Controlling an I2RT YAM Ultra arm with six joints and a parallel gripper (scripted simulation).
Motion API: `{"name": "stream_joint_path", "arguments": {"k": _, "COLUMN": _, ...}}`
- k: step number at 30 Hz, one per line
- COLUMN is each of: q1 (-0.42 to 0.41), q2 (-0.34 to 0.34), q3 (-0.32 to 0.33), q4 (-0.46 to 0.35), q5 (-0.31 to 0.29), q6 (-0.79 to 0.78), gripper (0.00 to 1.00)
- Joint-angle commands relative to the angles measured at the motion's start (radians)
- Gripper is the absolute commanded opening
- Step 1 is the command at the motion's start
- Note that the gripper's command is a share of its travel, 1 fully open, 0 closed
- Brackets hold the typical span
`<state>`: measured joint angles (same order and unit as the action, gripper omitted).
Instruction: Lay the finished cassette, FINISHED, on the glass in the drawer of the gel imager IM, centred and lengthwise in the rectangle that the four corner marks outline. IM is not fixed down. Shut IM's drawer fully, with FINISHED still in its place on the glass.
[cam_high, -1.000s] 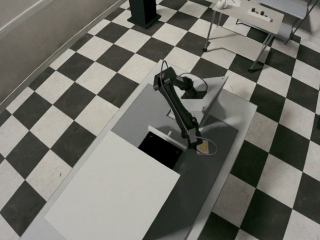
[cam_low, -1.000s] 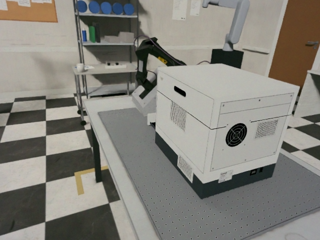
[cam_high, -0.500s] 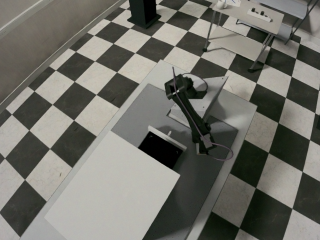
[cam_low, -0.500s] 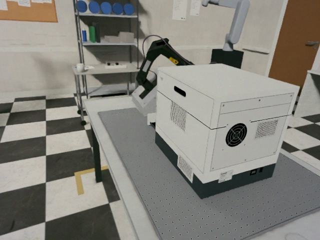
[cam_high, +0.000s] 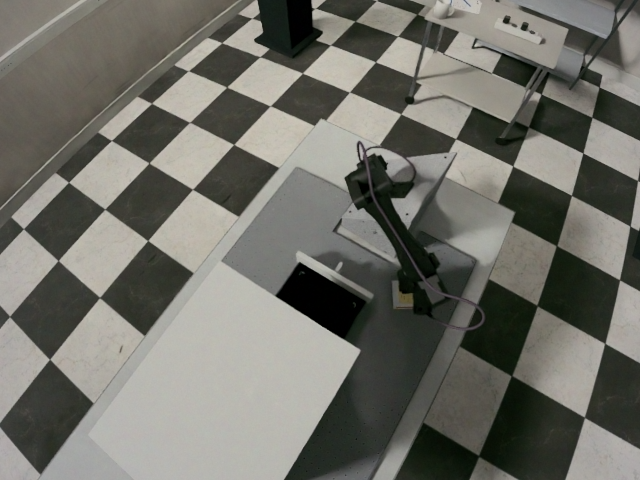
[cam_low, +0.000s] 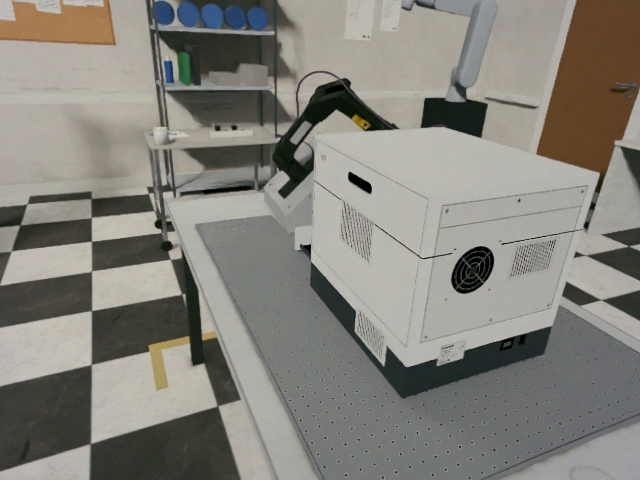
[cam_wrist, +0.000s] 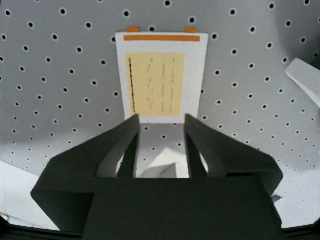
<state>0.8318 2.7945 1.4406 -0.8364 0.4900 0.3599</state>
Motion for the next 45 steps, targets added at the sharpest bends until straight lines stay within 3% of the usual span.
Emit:
{"name": "stream_joint_path", "arguments": {"k": 1, "q1": 0.012, "q2": -0.029, "q3": 0.036, "q4": -0.02, "q5": -0.011, "q6": 0.019, "gripper": 0.35}}
{"name": "stream_joint_path", "arguments": {"k": 38, "q1": 0.013, "q2": -0.029, "q3": 0.037, "q4": -0.021, "q5": -0.01, "q6": 0.02, "gripper": 0.35}}
{"name": "stream_joint_path", "arguments": {"k": 39, "q1": 0.013, "q2": -0.029, "q3": 0.037, "q4": -0.021, "q5": -0.01, "q6": 0.02, "gripper": 1.0}}
{"name": "stream_joint_path", "arguments": {"k": 45, "q1": 0.013, "q2": -0.029, "q3": 0.037, "q4": -0.021, "q5": -0.01, "q6": 0.02, "gripper": 1.0}}
